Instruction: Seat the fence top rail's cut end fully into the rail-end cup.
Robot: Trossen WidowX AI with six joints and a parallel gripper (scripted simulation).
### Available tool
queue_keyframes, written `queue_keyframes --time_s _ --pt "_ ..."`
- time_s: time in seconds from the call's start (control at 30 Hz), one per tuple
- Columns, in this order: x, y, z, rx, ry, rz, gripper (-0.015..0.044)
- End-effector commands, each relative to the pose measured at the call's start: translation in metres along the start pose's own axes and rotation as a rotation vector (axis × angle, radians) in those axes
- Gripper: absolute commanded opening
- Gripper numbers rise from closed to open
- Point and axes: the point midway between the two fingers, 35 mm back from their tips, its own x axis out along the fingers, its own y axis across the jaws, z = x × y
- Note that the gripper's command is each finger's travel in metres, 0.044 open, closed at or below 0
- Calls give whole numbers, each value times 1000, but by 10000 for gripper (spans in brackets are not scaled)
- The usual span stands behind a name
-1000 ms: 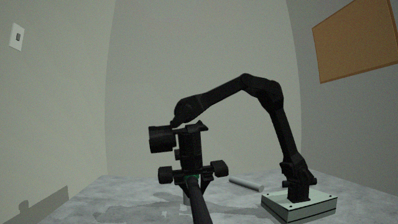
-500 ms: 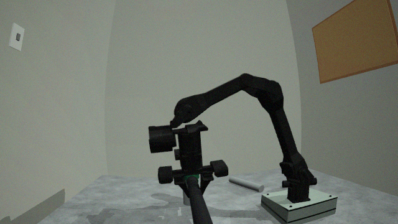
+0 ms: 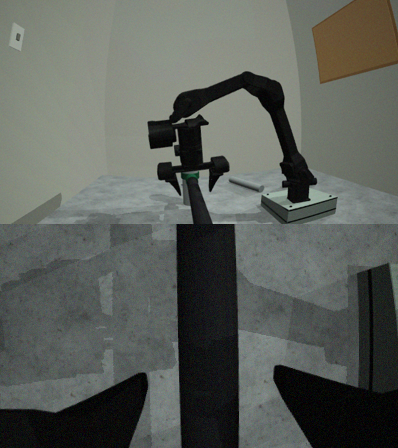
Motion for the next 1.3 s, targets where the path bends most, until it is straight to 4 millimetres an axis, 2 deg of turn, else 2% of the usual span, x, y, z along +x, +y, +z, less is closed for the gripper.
queue_keyframes --time_s 0.0,0.13,0.27,0.43,0.5,1.27 --pt "-15 1 -10 -2 5 7 440" --pt "-31 -1 -20 -2 6 7 440" --pt "-34 -1 -18 -12 3 8 440" --pt "-64 -2 -18 -54 -5 -5 440" --pt "-70 -3 -18 -63 -6 -8 440" --pt "-70 -3 -18 -63 -6 -8 440"
